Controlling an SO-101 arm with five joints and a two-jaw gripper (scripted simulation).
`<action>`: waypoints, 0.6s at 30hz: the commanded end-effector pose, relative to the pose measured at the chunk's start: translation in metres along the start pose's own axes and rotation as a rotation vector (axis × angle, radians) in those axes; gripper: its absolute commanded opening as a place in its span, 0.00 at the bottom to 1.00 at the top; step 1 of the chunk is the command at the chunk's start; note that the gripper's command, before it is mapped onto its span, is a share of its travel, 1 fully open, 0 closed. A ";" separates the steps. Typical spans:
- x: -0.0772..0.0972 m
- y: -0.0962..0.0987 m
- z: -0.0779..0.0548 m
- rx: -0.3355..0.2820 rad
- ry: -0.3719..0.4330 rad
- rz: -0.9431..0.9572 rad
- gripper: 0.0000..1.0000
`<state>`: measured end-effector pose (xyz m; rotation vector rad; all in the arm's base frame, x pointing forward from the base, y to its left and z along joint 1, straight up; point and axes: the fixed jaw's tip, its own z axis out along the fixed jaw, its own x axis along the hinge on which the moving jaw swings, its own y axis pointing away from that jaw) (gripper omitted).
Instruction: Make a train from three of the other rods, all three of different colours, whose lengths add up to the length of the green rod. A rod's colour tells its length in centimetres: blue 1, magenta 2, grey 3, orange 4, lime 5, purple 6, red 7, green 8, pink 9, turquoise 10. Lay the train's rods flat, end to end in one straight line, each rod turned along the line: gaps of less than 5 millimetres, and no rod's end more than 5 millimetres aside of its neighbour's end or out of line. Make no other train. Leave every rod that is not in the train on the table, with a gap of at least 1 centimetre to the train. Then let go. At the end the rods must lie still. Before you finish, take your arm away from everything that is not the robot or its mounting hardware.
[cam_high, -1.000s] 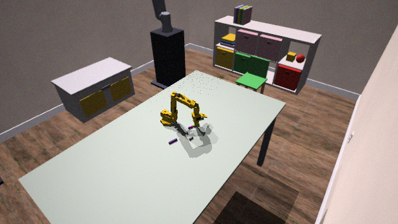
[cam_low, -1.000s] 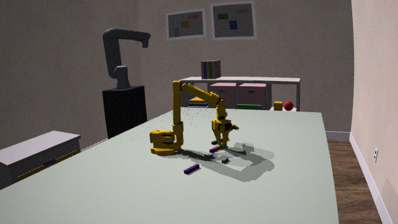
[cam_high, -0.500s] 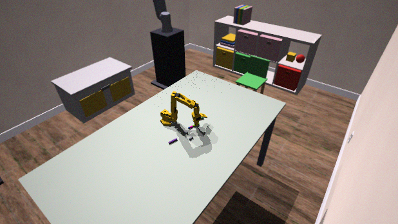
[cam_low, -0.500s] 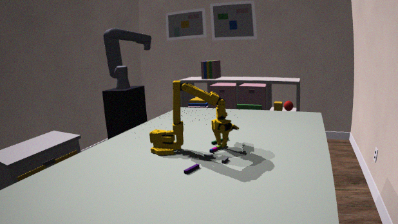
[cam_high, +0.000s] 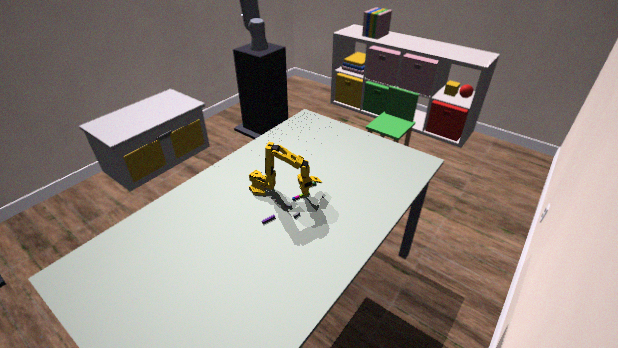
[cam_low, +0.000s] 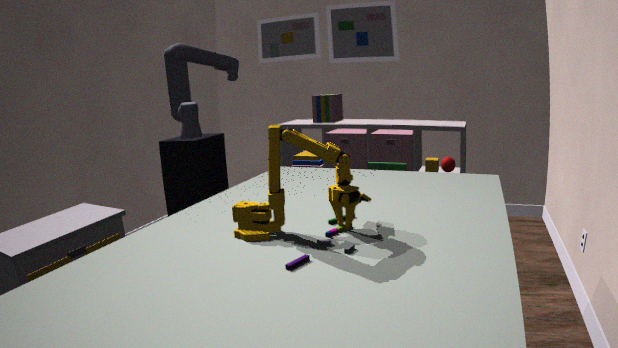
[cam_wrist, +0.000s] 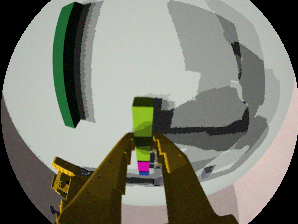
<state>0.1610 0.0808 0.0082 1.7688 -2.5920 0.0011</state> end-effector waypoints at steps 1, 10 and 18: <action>-0.005 -0.005 -0.006 0.032 -0.035 -0.003 0.06; -0.005 -0.005 -0.006 0.032 -0.035 -0.003 0.10; -0.005 -0.005 -0.006 0.032 -0.035 -0.003 0.15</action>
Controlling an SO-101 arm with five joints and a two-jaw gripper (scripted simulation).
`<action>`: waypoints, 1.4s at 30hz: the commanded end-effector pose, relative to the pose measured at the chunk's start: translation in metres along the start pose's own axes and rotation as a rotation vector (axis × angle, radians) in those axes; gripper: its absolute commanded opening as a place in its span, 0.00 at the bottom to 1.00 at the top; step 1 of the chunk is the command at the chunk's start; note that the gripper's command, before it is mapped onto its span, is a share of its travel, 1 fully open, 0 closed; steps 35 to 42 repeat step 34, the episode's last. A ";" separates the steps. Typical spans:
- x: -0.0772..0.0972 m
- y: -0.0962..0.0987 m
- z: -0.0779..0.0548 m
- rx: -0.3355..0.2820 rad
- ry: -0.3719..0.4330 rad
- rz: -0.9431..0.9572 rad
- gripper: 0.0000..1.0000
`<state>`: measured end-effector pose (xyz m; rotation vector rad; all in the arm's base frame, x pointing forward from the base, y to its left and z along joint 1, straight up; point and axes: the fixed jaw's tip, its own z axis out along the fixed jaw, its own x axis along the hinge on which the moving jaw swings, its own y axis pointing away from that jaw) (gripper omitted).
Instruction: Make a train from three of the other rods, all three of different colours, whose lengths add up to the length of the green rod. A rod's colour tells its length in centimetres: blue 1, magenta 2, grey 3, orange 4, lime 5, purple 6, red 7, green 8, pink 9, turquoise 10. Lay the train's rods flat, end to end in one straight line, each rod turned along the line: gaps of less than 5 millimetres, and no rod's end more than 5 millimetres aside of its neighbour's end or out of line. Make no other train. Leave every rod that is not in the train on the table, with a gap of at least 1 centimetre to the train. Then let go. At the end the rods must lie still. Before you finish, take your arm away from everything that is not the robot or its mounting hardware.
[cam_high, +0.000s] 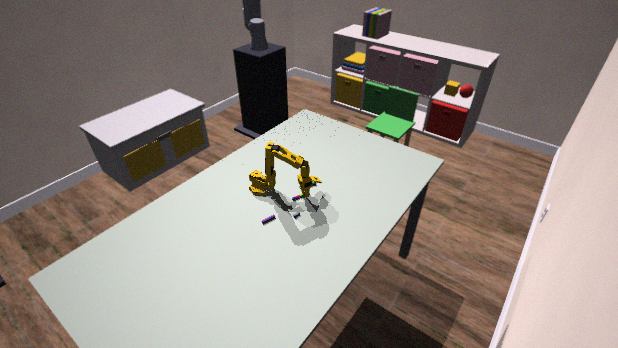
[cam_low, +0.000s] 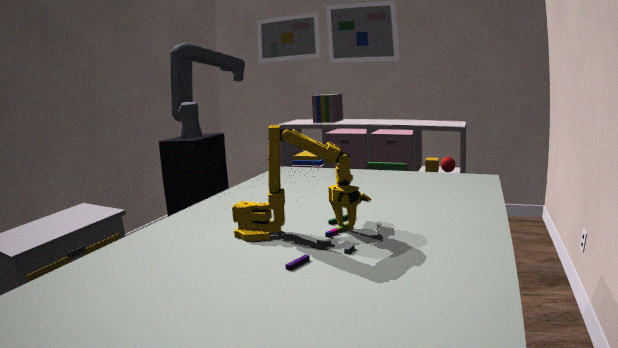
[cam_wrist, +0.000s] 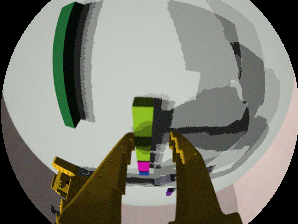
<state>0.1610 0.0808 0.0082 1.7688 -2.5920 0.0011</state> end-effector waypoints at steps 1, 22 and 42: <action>-0.005 -0.005 -0.006 0.032 -0.035 -0.003 0.15; -0.006 -0.005 -0.014 0.032 -0.035 -0.003 0.17; -0.005 -0.004 -0.048 0.032 -0.035 -0.003 0.17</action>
